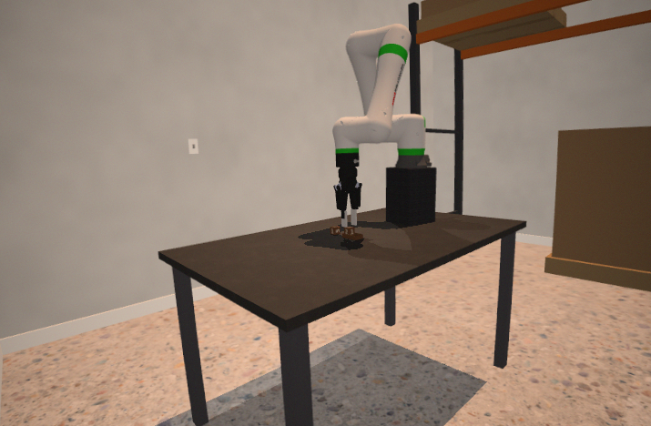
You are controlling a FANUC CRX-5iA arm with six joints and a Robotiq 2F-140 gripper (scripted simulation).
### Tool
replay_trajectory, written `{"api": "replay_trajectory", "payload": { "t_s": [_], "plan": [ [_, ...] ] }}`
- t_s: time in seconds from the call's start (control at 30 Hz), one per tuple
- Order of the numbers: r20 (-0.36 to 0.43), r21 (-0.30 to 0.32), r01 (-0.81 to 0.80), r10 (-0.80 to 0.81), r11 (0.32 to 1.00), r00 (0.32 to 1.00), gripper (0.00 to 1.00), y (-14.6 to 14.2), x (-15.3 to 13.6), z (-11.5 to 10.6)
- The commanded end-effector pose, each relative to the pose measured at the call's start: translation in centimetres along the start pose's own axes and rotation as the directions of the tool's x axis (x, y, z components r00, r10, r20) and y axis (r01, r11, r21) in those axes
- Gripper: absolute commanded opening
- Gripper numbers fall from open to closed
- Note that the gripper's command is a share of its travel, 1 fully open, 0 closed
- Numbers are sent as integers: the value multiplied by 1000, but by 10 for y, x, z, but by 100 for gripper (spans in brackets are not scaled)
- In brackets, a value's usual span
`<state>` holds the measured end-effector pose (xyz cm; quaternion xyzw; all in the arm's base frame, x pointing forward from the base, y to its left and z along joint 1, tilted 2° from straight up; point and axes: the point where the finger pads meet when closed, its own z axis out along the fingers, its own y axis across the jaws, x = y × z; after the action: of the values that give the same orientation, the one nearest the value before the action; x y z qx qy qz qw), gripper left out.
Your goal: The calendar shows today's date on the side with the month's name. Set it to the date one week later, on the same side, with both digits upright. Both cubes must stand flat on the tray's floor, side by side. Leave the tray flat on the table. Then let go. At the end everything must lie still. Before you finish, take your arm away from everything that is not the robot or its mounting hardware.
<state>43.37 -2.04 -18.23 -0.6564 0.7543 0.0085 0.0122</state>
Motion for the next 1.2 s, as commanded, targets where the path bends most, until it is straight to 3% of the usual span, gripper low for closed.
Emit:
{"api": "replay_trajectory", "payload": {
  "t_s": [0.0,0.53,1.17],
  "plan": [
    [0,0,0,0,1000,1000,29,0,0,3],
    [0,0,0,0,1000,1000,29,0,0,25],
    [0,0,0,0,1000,1000,29,0,0,27]
  ]
}}
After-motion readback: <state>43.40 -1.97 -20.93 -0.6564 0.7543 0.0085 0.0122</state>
